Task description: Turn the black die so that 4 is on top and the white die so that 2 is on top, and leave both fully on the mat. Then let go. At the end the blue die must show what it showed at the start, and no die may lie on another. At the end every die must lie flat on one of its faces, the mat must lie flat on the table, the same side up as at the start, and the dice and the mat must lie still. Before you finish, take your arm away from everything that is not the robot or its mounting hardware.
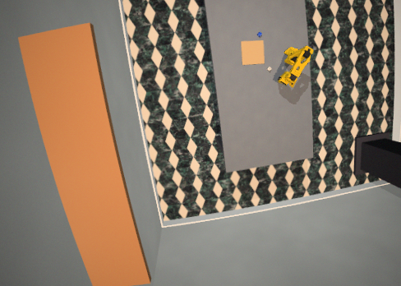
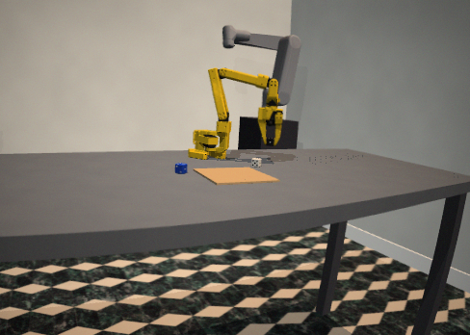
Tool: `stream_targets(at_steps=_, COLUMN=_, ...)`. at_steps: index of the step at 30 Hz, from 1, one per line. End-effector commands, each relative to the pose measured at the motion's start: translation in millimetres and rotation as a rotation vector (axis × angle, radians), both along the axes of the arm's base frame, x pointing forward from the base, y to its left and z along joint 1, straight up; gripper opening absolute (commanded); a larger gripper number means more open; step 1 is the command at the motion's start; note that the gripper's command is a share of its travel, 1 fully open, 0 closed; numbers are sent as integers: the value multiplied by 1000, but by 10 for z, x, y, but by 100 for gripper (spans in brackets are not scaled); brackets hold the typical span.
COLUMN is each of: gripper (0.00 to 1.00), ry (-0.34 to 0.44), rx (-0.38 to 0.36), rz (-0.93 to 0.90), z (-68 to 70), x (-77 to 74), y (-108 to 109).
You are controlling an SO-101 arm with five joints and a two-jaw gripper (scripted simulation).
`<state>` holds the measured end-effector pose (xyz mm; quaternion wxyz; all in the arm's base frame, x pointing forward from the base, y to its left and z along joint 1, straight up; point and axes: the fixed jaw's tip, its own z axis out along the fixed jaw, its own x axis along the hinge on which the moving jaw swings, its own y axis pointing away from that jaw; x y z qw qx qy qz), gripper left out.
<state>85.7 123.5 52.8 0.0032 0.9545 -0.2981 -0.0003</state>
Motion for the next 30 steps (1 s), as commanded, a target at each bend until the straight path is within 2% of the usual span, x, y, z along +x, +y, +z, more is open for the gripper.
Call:
stream_targets(at_steps=1, gripper=0, ry=-26, rx=41, rz=0, z=45, x=11, y=43)
stream_targets(at_steps=30, gripper=0, ry=-27, rx=43, rz=0, z=9, x=-1, y=25)
